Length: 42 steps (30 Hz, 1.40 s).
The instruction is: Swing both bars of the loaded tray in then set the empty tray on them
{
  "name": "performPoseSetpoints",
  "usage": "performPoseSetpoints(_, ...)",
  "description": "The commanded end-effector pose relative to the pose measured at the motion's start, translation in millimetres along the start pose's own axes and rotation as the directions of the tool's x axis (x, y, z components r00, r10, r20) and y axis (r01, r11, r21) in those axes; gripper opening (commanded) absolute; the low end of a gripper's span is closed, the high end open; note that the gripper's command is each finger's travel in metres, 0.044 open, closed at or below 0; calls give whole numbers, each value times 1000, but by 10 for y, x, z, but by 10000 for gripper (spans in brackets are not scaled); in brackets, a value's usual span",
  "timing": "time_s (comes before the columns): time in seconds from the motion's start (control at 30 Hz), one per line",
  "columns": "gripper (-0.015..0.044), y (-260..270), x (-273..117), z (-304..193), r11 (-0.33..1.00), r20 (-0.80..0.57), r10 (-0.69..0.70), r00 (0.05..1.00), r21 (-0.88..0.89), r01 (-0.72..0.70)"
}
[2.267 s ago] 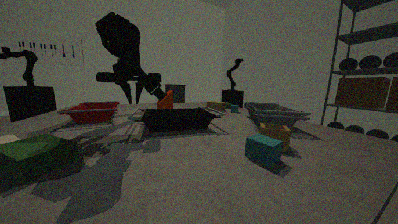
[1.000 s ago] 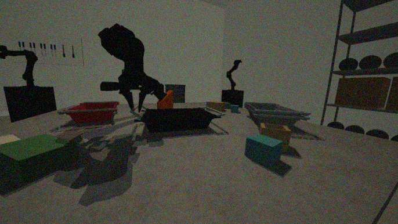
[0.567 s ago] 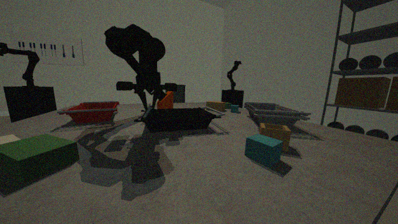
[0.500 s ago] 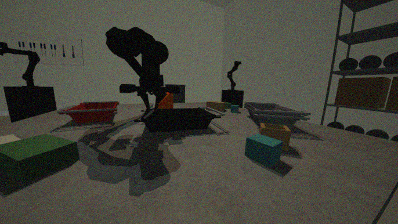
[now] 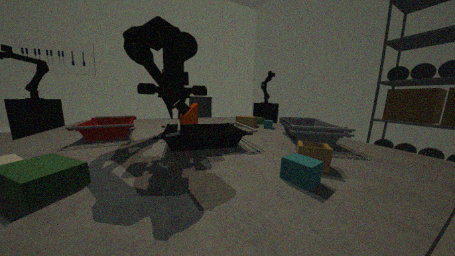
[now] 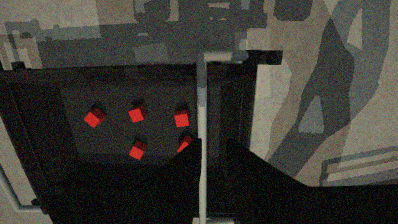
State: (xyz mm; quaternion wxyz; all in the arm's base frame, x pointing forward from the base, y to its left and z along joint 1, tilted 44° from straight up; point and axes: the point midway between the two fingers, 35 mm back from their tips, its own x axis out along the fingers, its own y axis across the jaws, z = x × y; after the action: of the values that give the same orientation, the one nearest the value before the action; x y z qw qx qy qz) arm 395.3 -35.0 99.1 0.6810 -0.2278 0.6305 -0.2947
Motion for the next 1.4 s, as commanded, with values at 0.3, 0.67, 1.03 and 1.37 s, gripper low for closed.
performPoseSetpoints(0.3, 80, -1, 31, -6, 1000, -5, -1, 1000, -1, 1)
performPoseSetpoints(0.67, 80, -1, 31, -6, 1000, -5, -1, 1000, -1, 1)
performPoseSetpoints(1.03, 80, 95, -32, 3, 1000, -12, -1, 1000, -4, 1)
performPoseSetpoints(1.37, 80, 1778, -85, -54, 1000, -8, 22, 1000, 1, -22)
